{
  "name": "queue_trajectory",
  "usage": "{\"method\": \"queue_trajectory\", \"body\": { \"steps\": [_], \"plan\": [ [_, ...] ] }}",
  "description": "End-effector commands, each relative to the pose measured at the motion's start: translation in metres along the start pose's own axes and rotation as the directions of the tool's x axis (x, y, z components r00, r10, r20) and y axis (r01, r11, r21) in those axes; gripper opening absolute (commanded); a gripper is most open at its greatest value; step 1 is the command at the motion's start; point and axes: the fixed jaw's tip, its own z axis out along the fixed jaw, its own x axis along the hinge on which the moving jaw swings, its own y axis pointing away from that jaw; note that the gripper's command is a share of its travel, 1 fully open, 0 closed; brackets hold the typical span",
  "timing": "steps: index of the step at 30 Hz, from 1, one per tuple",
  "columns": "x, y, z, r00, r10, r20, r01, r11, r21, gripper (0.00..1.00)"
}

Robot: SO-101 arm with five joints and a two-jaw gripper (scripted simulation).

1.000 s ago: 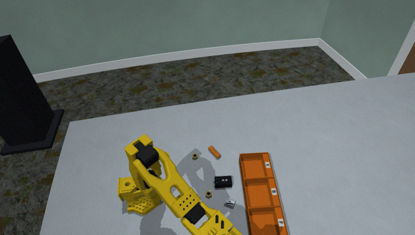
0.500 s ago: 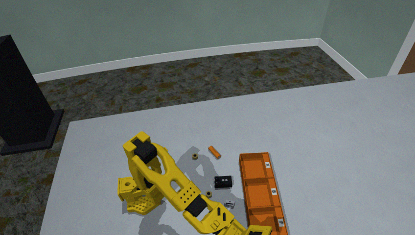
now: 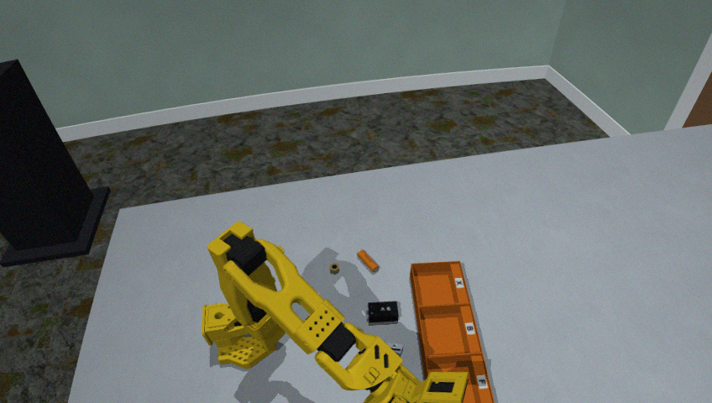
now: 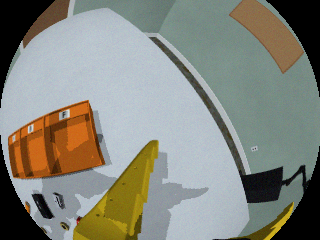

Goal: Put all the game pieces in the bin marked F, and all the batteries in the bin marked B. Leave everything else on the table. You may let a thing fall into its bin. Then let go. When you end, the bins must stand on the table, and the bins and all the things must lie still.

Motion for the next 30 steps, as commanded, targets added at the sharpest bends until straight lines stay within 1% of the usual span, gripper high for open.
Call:
{"method": "queue_trajectory", "body": {
  "steps": [1, 3, 4, 18, 20, 21, 30],
  "plan": [
    [-0.018, 0.000, -0.011, 0.998, -0.048, 0.044, 0.048, 0.999, -0.002, 1.00],
    [-0.018, 0.000, -0.011, 0.998, -0.048, 0.044, 0.048, 0.999, -0.002, 1.00],
    [-0.003, 0.003, -0.005, 0.999, -0.039, -0.006, 0.039, 0.999, -0.018, 1.00],
    [-0.014, 0.015, -0.024, 0.980, -0.197, -0.031, 0.193, 0.977, -0.093, 1.00],
    [-0.014, 0.015, -0.024, 0.980, -0.197, -0.031, 0.193, 0.977, -0.093, 1.00],
    [0.005, 0.020, -0.018, 0.977, -0.192, -0.090, 0.180, 0.976, -0.123, 1.00],
    [-0.002, 0.025, -0.033, 0.951, -0.293, -0.100, 0.273, 0.945, -0.180, 1.00]
  ]
}}
